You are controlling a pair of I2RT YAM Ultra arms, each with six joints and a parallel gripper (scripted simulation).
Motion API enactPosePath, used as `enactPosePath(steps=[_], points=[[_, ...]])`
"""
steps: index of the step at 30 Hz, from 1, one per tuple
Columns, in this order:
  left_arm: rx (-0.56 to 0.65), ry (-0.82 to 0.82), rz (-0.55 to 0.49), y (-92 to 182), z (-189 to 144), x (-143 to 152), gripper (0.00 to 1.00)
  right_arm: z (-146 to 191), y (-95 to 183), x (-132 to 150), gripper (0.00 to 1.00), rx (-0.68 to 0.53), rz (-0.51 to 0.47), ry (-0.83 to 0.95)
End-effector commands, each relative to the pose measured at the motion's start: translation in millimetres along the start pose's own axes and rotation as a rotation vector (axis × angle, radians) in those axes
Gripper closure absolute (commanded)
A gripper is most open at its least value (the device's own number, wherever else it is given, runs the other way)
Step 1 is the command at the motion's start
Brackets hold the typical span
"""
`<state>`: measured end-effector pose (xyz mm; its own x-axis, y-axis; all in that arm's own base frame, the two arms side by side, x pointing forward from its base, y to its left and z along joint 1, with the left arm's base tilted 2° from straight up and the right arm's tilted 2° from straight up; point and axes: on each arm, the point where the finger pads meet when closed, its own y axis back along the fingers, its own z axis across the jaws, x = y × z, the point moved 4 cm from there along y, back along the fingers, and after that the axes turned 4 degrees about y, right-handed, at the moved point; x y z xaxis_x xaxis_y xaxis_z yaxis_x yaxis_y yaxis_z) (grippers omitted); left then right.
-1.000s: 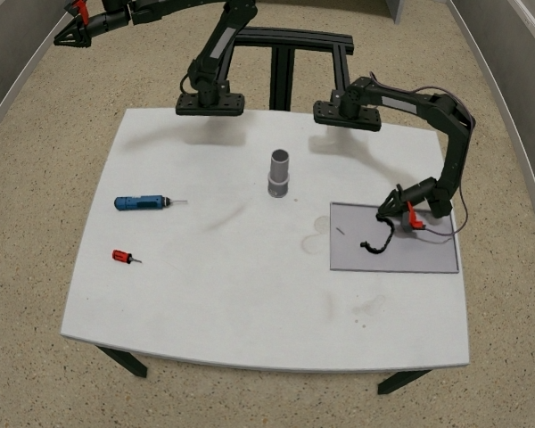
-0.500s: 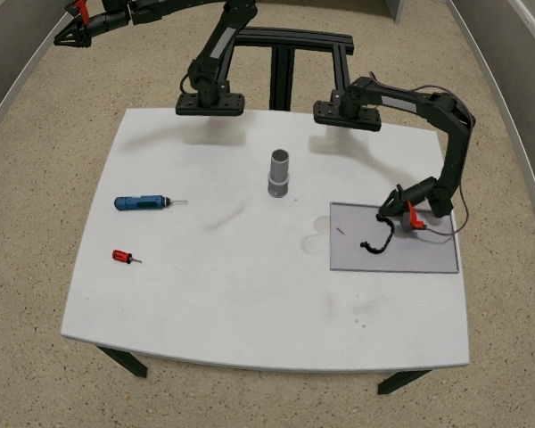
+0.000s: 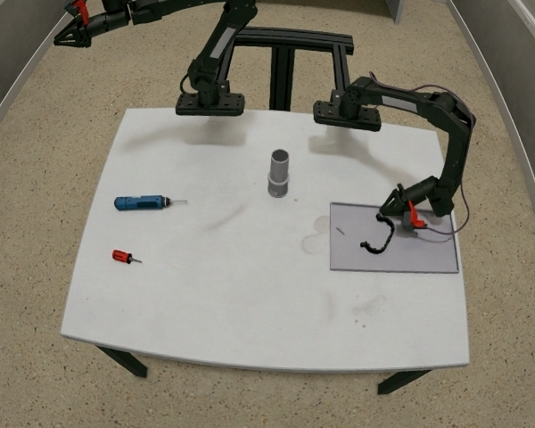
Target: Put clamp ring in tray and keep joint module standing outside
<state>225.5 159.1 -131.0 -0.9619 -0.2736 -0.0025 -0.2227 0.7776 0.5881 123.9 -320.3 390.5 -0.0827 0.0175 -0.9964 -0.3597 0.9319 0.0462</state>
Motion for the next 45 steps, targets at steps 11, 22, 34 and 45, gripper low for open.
enactPosePath(steps=[11,22,34,45], points=[[-0.011,-0.023,-0.014,9.5,1.2,-7.6,0.80,1.7,7.1,-35.1,0.80,0.000,-0.099,-0.007],[-0.009,-0.023,-0.022,16.1,6.9,-9.1,0.80,1.7,7.1,-35.1,0.80,0.000,-0.099,-0.007],[-0.008,-0.032,-0.023,16.6,4.8,-11.9,0.80,1.7,7.1,-35.1,0.80,0.000,-0.099,-0.007],[-0.008,-0.032,-0.023,16.5,4.8,-11.9,0.80,1.7,7.1,-35.1,0.80,0.000,-0.099,-0.007]])
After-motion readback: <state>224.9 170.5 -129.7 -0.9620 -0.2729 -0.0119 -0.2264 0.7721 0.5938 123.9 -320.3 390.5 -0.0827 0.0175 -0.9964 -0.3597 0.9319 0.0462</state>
